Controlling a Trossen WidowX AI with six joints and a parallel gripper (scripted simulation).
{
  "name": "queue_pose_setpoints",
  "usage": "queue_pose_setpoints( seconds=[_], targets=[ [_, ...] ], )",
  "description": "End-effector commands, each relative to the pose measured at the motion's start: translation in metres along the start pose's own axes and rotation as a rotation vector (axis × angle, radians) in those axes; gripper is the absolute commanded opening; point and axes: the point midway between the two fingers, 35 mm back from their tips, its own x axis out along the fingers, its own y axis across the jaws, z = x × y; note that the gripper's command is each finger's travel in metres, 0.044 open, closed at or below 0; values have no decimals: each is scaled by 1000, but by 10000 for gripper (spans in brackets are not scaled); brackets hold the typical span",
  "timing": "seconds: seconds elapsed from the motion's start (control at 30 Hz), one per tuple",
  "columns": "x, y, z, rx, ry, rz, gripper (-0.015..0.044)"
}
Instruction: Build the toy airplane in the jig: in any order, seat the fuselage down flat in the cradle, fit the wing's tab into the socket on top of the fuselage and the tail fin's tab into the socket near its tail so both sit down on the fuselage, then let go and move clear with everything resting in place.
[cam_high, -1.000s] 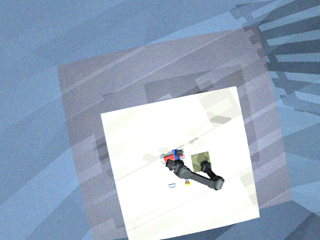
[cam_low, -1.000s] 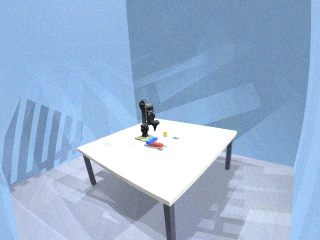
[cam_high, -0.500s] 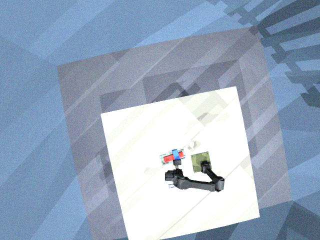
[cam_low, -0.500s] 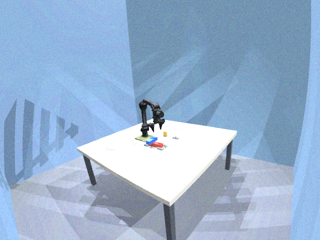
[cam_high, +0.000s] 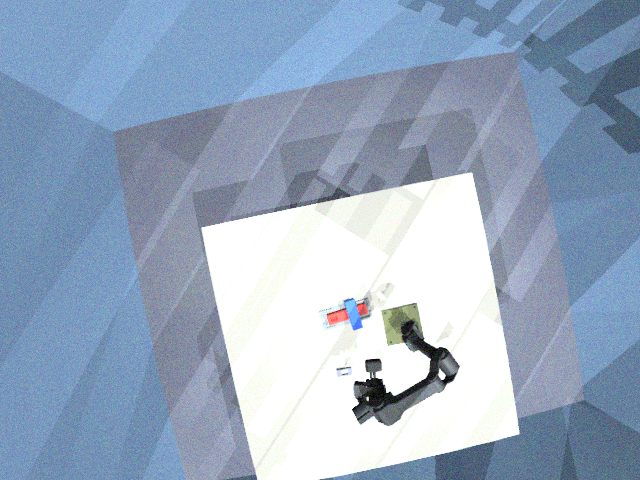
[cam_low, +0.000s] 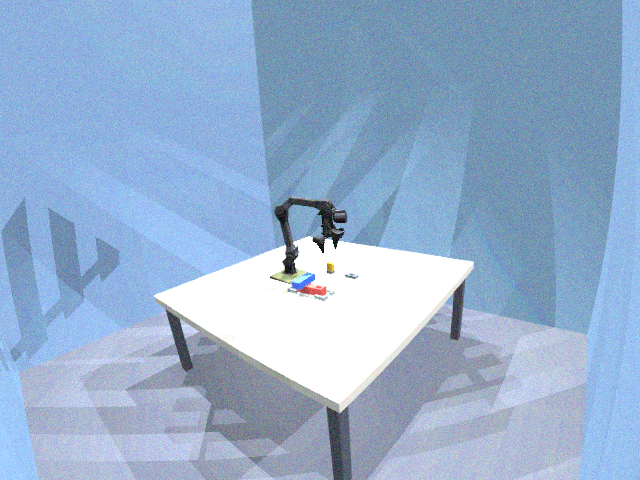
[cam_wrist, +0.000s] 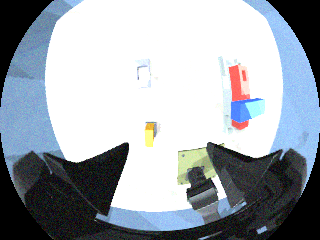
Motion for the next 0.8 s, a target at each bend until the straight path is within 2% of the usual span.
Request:
queue_pose_setpoints(
  seconds=[0.0, 0.2, 0.4, 0.77],
  targets=[
    [-1, 29, -32, 6, -4, 0, 440],
    [1, 33, -38, 6, -4, 1, 440],
    [54, 33, -37, 6, -4, 1, 440],
    [71, 33, -37, 6, -4, 1, 440]
  ],
)
